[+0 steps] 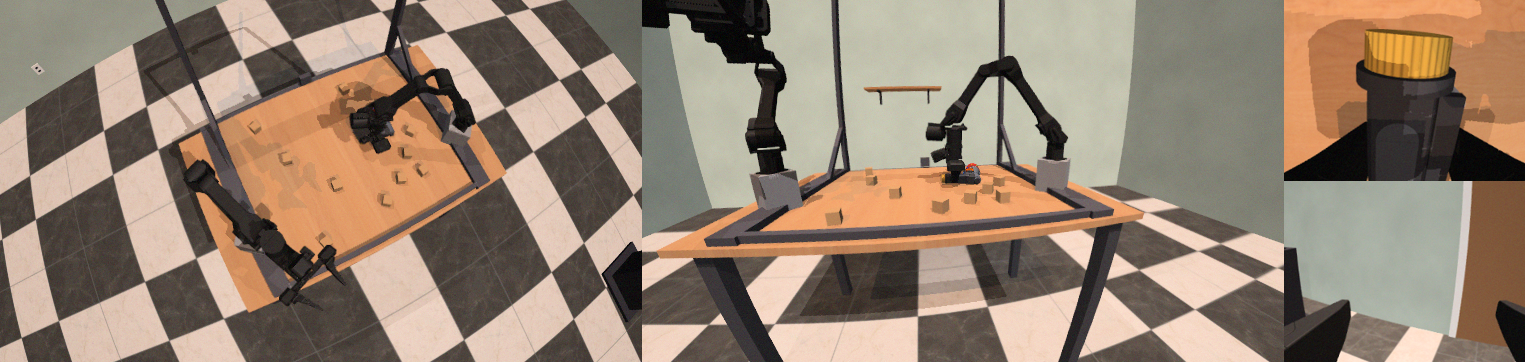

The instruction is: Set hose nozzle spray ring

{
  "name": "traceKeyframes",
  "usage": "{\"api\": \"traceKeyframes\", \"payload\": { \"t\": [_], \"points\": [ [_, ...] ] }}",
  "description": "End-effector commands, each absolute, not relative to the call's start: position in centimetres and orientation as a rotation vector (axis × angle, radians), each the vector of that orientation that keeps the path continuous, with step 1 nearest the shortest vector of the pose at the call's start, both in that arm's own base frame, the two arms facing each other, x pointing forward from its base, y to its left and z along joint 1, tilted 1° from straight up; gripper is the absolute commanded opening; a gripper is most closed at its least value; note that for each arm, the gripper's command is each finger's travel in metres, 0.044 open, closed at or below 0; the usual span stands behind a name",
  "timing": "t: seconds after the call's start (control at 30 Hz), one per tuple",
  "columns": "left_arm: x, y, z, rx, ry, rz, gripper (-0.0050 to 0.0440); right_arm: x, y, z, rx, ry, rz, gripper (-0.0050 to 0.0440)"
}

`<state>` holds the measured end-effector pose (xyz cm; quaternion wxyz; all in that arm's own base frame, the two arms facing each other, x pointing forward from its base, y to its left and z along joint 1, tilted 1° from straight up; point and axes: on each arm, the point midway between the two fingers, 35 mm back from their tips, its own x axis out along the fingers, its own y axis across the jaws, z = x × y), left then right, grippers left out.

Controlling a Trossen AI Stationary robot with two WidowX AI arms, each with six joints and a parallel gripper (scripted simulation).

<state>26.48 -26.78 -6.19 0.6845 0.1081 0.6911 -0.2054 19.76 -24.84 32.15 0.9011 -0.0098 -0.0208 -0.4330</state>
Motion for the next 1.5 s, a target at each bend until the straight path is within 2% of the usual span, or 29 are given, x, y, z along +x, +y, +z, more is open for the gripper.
{"api": "traceKeyframes", "payload": {
  "t": [0.0, 1.47],
  "points": [
    [27.09, -27.38, -5.27, 0.292, 1.519, -0.535, 0.0170, 19.75, -24.73, 32.87, -0.028, -0.059, -0.892, 0.0406],
    [27.22, -27.53, -5.25, 0.763, 1.406, -0.968, 0.0170, 19.75, -24.73, 32.87, -0.028, -0.059, -0.892, 0.0406]
  ]
}}
